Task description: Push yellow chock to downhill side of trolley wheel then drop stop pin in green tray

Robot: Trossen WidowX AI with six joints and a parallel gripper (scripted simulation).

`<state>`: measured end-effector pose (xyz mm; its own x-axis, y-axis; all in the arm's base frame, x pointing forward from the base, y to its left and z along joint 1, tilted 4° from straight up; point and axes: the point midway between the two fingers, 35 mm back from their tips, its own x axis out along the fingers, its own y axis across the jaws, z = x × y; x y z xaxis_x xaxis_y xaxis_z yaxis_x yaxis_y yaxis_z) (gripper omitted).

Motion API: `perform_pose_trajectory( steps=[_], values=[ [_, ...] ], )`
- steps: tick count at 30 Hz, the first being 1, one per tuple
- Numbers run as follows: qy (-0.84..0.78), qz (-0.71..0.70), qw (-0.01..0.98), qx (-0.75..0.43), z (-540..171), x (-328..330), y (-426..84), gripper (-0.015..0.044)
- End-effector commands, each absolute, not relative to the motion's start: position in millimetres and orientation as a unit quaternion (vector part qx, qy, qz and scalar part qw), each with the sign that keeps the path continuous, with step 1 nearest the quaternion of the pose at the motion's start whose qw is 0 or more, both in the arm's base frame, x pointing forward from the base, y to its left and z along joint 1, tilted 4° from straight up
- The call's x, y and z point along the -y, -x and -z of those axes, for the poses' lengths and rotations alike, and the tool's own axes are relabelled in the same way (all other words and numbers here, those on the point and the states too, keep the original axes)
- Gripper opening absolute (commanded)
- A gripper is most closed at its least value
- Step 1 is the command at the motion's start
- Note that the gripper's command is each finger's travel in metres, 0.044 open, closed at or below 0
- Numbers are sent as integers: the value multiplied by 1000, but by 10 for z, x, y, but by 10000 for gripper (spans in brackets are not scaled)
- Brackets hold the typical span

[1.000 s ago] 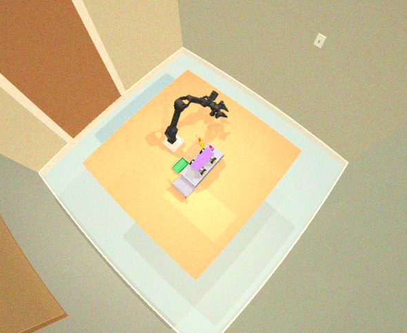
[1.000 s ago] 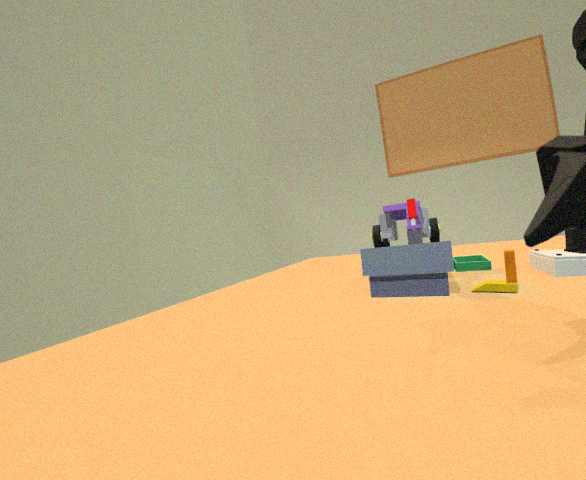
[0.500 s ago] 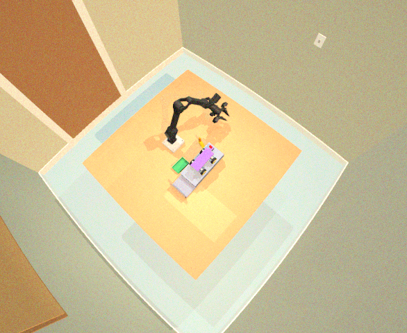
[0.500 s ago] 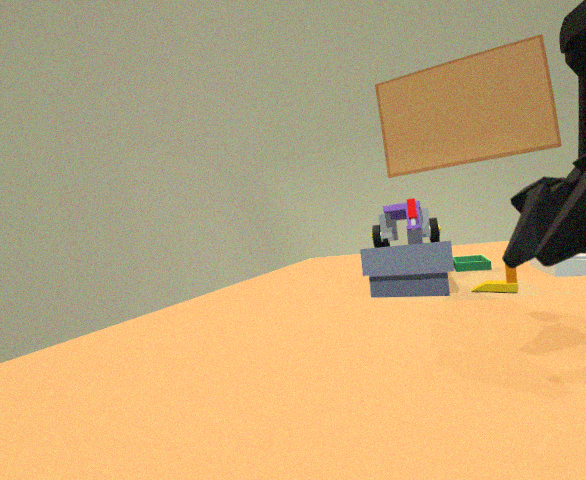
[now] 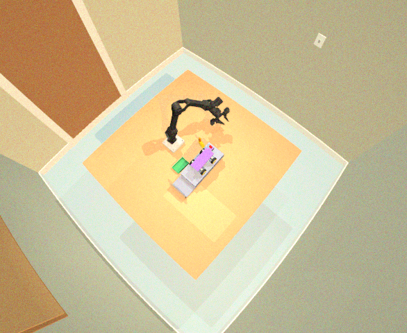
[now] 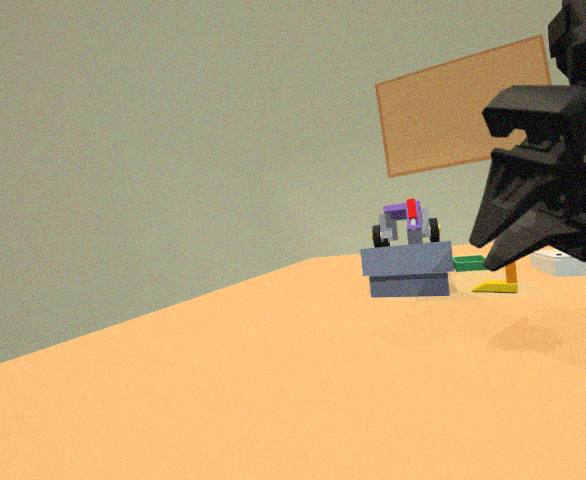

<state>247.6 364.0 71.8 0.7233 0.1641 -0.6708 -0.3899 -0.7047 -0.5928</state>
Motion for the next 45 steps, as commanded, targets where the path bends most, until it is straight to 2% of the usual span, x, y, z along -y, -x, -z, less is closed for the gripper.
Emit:
perform_pose_trajectory(
  steps=[1, 13, 24, 35, 45],
  values=[
    [794, -371, 464, -124, -735, -3515, -2510, 190],
    [612, -338, 655, -286, -766, -3158, -2572, 190],
    [401, -250, 773, -423, -805, -2822, -2570, 190],
    [165, -112, 824, -530, -856, -2486, -2513, 190],
    [-52, 47, 808, -585, -916, -2190, -2416, 190]
  ],
)
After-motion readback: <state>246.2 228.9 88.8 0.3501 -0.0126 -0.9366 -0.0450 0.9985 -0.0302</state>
